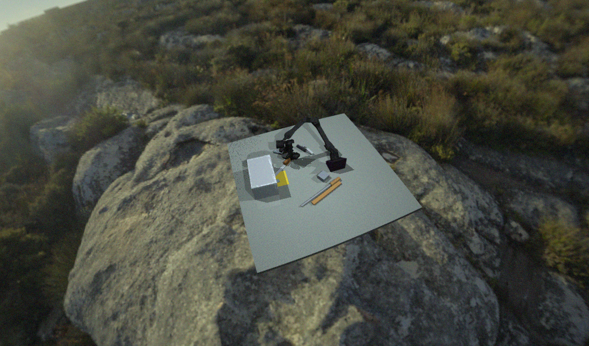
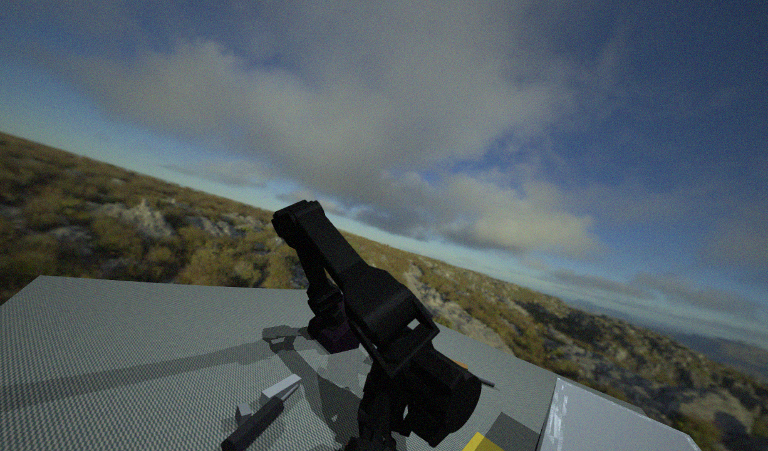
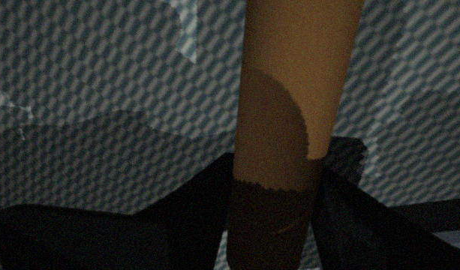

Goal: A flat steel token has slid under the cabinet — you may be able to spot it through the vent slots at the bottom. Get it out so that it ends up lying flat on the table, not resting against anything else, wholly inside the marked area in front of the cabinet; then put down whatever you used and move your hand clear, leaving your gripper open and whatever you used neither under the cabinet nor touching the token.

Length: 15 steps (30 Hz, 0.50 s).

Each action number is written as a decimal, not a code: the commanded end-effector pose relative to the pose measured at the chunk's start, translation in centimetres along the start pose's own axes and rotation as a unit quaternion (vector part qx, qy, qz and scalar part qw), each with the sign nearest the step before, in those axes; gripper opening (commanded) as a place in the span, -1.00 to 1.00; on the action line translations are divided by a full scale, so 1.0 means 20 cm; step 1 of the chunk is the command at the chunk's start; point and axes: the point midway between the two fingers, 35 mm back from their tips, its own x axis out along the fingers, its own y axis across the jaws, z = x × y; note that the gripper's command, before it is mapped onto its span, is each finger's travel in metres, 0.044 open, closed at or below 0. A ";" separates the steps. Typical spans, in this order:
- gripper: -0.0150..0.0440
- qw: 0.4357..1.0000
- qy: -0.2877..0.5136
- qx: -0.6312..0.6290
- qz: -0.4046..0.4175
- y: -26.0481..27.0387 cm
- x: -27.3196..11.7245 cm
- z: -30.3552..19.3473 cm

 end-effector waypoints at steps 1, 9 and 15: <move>-0.49 1.000 -0.001 0.001 -0.001 0.00 0.00 0.05; -0.49 1.000 -0.001 0.001 0.000 0.00 0.00 0.10; -0.49 1.000 -0.001 0.001 0.000 0.00 0.00 0.14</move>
